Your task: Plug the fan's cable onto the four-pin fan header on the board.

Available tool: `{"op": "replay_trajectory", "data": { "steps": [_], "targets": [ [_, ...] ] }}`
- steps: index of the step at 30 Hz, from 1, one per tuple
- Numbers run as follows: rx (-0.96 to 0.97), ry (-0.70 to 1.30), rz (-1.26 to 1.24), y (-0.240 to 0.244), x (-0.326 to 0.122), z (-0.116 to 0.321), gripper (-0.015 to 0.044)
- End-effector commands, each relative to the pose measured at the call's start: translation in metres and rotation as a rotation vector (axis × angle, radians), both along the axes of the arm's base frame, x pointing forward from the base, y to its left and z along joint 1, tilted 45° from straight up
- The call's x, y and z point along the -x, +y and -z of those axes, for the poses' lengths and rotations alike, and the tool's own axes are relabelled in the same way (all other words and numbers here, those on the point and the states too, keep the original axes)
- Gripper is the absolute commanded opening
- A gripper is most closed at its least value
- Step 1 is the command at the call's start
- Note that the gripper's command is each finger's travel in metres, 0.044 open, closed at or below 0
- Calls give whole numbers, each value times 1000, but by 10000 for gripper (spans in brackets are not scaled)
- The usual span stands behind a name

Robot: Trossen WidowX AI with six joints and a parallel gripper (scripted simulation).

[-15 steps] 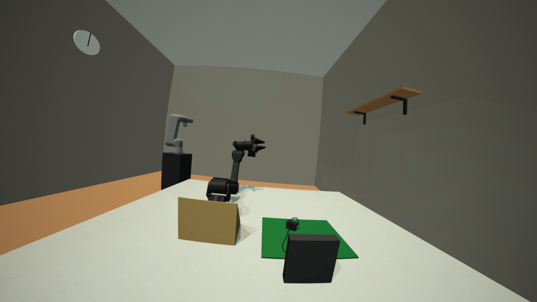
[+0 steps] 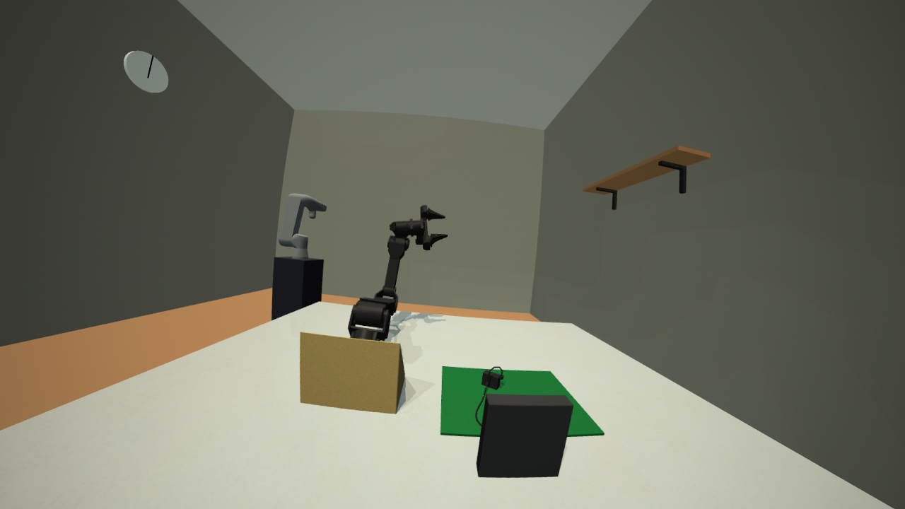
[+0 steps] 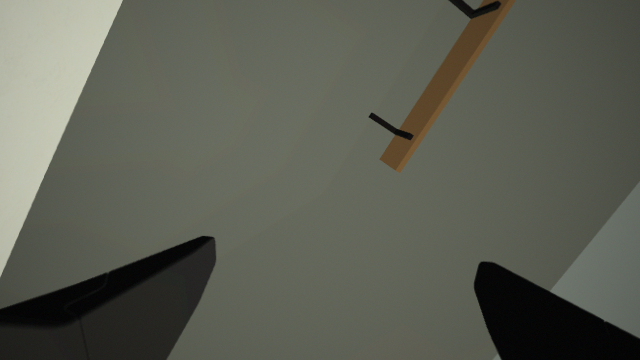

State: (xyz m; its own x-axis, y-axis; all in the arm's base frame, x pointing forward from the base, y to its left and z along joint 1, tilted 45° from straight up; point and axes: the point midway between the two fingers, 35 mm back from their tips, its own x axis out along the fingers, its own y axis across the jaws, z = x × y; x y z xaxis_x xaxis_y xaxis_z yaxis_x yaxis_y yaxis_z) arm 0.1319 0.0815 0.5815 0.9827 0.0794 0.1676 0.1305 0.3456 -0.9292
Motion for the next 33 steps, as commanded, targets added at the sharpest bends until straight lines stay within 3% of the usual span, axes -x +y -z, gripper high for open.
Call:
{"op": "replay_trajectory", "data": {
  "steps": [1, 7, 17, 25, 33],
  "targets": [
    [-263, 18, -11, -70, -15, 3, 440],
    [-622, 84, -7, -158, -49, 31, 440],
    [-1025, 297, -8, -224, -111, 111, 440],
    [-1315, 579, 58, -246, -170, 205, 440],
    [-1647, 1028, 165, -221, -215, 318, 440]
  ]
}}
